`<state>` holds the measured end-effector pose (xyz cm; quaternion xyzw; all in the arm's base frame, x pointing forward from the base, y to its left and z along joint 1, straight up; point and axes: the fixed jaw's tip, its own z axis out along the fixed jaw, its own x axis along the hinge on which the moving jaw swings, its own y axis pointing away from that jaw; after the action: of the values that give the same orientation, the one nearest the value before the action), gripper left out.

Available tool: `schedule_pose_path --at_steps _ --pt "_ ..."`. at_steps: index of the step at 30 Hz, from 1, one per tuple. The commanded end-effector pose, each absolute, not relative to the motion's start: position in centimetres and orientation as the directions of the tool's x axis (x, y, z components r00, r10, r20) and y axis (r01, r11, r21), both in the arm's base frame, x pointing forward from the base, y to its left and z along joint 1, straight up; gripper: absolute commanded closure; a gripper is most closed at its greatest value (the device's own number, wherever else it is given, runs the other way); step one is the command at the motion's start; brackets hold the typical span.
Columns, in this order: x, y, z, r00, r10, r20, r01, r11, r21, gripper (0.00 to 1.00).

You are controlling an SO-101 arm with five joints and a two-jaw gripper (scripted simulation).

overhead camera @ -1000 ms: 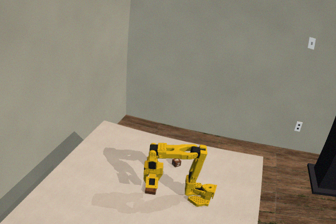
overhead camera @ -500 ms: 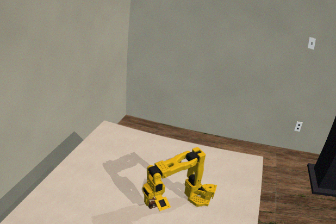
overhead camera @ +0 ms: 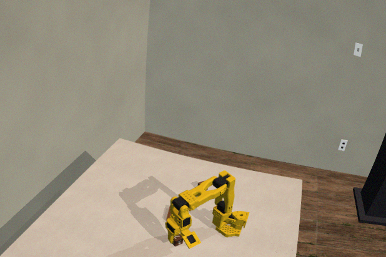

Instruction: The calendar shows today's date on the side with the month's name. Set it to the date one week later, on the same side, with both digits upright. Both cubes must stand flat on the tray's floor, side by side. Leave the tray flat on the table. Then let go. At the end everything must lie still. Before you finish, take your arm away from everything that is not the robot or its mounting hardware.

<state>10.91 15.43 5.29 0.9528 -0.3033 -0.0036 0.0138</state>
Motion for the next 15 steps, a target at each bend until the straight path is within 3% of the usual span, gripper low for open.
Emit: schedule_pose_path --at_steps 1,15 --pt "11.16 16.17 5.87 0.818 -0.576 0.0 -0.576 -0.817 -0.021 1.0" --pt "11.38 16.49 6.2 0.819 -0.574 0.0 -0.574 -0.818 -0.045 1.0"
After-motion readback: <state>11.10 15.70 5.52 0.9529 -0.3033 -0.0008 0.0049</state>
